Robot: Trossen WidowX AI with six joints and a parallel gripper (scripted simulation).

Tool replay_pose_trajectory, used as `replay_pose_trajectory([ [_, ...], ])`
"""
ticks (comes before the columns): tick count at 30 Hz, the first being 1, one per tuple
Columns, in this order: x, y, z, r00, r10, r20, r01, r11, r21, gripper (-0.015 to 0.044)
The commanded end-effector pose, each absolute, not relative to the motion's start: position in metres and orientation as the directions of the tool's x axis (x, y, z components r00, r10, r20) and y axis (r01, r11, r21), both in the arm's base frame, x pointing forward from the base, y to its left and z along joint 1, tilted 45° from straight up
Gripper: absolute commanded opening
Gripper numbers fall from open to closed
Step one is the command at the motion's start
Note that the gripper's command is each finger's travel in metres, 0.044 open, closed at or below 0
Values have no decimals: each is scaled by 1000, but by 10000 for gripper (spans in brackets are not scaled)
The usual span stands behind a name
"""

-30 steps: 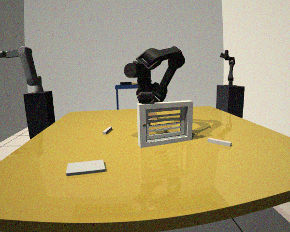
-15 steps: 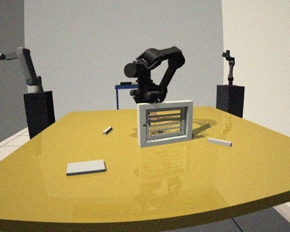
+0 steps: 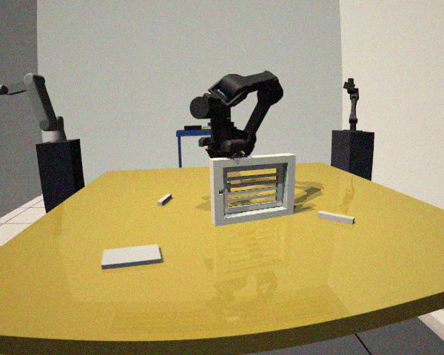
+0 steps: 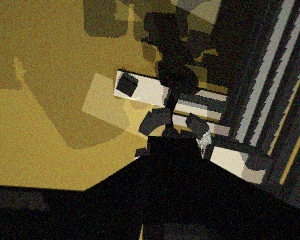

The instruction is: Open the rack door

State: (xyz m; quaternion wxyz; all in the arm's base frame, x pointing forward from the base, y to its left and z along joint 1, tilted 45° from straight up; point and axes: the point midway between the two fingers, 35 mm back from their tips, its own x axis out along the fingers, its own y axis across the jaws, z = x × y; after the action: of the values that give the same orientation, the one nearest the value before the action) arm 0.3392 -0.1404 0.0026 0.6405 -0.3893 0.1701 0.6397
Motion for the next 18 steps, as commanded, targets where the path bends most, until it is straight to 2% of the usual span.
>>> replay_pose_trajectory([
  [1,339,-140,3,123,687,-716,-951,-124,-282,14],
  [6,338,-140,3,123,687,-716,-960,-101,-262,14],
  [18,324,-137,4,122,687,-716,-992,94,-80,14],
])
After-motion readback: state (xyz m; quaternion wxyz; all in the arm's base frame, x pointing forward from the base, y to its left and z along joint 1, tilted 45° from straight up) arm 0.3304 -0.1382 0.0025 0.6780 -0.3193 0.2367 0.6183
